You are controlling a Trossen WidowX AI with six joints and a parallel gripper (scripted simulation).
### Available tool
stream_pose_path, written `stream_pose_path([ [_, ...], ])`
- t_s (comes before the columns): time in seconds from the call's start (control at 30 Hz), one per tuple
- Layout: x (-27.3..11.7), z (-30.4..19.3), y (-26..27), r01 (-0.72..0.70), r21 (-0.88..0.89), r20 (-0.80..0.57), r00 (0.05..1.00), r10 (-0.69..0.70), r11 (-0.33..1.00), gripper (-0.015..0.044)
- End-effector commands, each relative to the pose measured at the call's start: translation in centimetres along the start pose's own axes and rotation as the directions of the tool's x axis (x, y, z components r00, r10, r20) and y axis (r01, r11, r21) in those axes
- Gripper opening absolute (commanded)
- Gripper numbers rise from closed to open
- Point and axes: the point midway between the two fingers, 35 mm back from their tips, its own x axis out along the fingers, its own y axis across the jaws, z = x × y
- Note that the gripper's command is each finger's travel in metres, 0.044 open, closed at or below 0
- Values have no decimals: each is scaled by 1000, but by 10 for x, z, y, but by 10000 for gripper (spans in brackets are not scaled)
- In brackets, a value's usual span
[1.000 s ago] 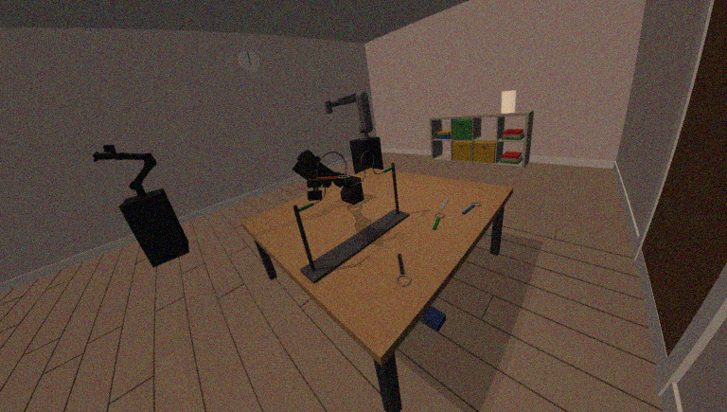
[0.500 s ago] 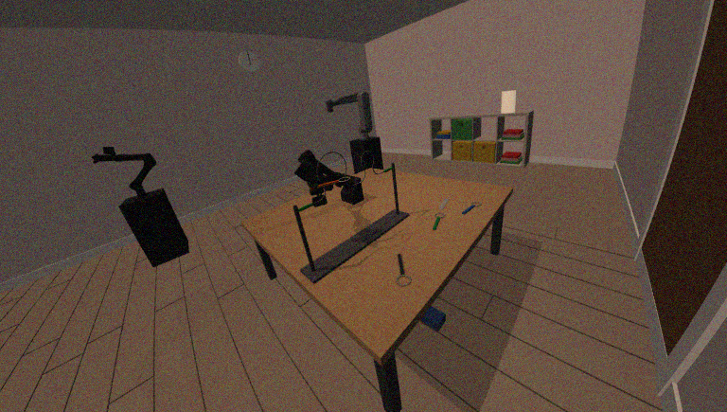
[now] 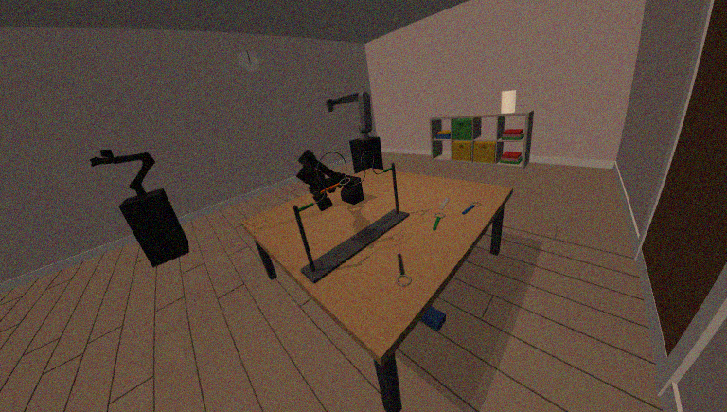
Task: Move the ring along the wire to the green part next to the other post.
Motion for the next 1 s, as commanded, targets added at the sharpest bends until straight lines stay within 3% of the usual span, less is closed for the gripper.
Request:
stream_pose_path([
  [0.0,-2,2,16,-49,65,-5,999,49,997,-150],
  [0.97,-19,18,76,-237,419,1,965,261,876,-150],
])
